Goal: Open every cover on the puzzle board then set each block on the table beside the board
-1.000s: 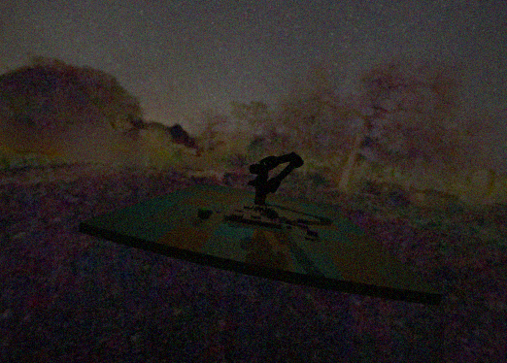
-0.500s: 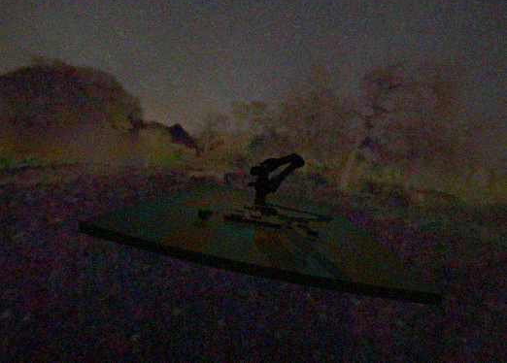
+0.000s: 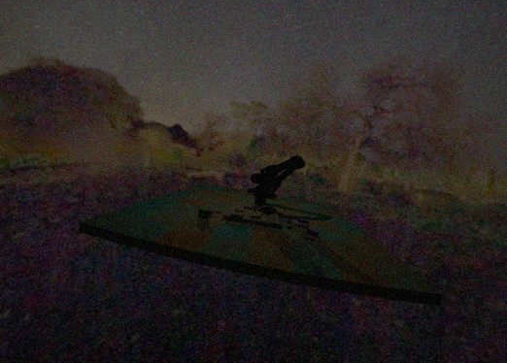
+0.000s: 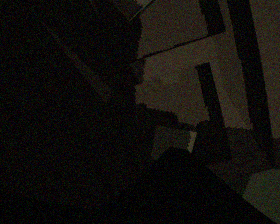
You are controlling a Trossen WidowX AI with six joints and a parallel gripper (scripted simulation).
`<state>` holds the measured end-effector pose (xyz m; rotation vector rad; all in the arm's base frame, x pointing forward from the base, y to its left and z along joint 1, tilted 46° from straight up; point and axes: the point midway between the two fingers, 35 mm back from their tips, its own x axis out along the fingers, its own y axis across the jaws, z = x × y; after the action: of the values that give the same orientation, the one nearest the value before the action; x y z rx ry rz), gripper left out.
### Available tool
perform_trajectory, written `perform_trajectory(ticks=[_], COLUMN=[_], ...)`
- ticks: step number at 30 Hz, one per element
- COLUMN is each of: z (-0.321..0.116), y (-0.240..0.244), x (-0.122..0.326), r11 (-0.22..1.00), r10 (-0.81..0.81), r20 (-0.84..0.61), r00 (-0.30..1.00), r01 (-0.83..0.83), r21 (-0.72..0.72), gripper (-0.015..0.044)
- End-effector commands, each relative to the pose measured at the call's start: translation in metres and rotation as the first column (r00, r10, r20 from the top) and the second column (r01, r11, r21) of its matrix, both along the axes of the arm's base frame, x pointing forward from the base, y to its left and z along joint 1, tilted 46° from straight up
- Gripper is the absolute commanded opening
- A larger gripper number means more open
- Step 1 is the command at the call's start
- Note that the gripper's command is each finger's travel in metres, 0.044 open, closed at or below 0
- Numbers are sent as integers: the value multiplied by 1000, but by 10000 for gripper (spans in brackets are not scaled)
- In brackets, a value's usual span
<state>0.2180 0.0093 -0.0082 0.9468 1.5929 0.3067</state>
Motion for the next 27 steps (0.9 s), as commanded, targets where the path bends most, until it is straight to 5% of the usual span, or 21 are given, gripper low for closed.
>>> perform_trajectory(ticks=[1,27], z=[-2,-9], y=[4,10], x=[0,12], r11=[1000,1000], r10=[-4,-5], r20=[-4,-3], r00=[1000,1000], r01=[4,5], r21=[5,6], gripper=[0,0])
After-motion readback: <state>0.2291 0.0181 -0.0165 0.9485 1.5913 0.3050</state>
